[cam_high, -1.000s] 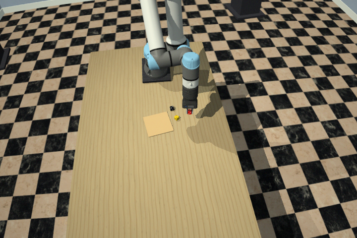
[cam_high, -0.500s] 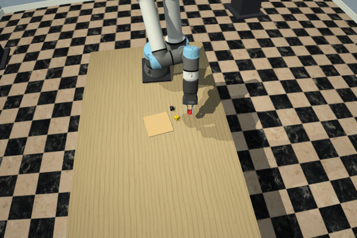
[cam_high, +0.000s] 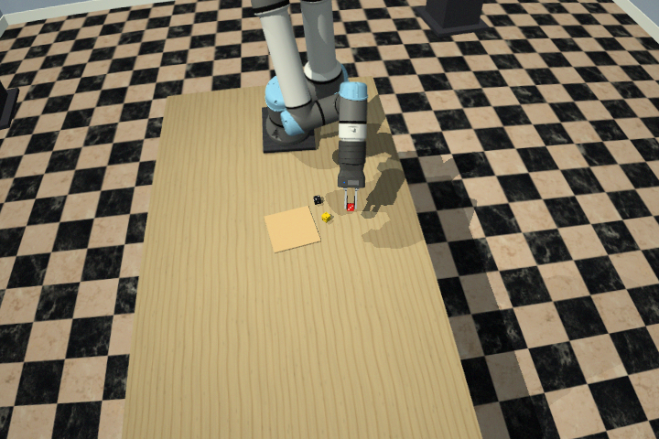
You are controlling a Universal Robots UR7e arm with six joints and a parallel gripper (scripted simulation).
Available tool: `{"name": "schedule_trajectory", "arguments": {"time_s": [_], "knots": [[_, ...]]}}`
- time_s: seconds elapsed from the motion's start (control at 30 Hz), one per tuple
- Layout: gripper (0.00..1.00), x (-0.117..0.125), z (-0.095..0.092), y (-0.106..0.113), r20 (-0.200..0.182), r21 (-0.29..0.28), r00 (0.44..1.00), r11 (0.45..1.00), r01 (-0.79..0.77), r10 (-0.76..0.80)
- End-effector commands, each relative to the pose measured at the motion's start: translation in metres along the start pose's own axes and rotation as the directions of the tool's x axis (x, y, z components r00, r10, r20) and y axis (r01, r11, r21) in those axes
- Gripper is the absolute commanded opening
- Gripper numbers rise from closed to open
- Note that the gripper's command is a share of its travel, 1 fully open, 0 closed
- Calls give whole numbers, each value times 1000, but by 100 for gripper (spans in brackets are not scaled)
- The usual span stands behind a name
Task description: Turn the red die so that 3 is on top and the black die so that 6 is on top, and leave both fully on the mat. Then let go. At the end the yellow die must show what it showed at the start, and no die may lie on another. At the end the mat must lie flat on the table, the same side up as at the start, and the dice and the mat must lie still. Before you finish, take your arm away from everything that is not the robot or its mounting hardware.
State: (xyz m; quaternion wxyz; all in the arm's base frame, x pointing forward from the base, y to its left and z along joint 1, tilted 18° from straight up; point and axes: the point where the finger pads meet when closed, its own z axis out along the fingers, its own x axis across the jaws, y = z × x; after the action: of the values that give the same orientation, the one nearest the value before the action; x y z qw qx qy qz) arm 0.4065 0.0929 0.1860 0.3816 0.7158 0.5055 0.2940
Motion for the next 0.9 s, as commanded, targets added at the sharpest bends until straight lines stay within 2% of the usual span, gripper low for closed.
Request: {"name": "schedule_trajectory", "arguments": {"time_s": [0.0,0.17,0.23,0.57,0.87], "knots": [[40,-2,-3,0,1,-115,1000,993,-5,5],[40,-1,-2,0,1,-185,1000,983,-3,3],[40,-1,-2,0,1,-185,1000,983,-3,3],[40,-1,-3,0,1,-296,1000,955,-3,4],[40,-1,-3,-1,1,-344,1000,939,-3,4]]}}
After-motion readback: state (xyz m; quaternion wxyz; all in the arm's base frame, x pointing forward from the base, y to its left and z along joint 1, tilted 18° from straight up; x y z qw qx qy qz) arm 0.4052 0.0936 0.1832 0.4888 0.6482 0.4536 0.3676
